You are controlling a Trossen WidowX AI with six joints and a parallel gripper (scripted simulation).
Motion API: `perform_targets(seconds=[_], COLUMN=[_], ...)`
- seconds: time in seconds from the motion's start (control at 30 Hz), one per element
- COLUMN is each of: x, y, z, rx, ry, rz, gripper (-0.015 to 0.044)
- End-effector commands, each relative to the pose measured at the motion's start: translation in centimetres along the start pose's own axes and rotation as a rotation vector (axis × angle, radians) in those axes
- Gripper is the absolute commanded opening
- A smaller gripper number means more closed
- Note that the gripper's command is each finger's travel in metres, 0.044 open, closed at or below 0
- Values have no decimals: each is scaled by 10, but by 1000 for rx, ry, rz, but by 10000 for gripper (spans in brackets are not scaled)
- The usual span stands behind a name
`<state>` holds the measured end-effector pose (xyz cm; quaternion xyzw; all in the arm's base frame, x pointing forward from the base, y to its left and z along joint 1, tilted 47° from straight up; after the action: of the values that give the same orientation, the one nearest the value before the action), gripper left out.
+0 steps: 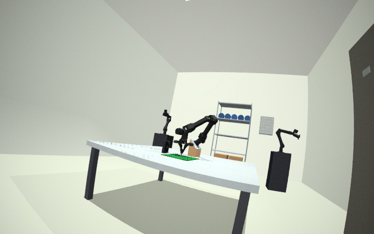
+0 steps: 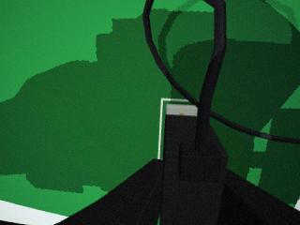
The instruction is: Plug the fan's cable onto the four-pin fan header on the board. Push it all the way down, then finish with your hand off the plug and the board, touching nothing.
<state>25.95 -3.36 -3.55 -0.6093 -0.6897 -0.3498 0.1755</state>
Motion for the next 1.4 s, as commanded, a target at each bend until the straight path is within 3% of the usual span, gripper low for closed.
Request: perform_targets(seconds=[0.0,1.37], x=[1,1], y=[-2,-2], z=[1,14], rx=[-2,-2], ry=[6,7], rz=[6,7], gripper=[0,0])
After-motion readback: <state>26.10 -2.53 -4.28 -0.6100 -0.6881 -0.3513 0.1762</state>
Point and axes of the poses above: the point midway between the two fingers, 35 mm back from their tips, its own z axis out along the fingers, its own x axis across the jaws, y = z × x, the point moved 2 cm from there along -z, back along the fingers, and after that the axes turned 7 degrees about -z, right-handed, at the moved point
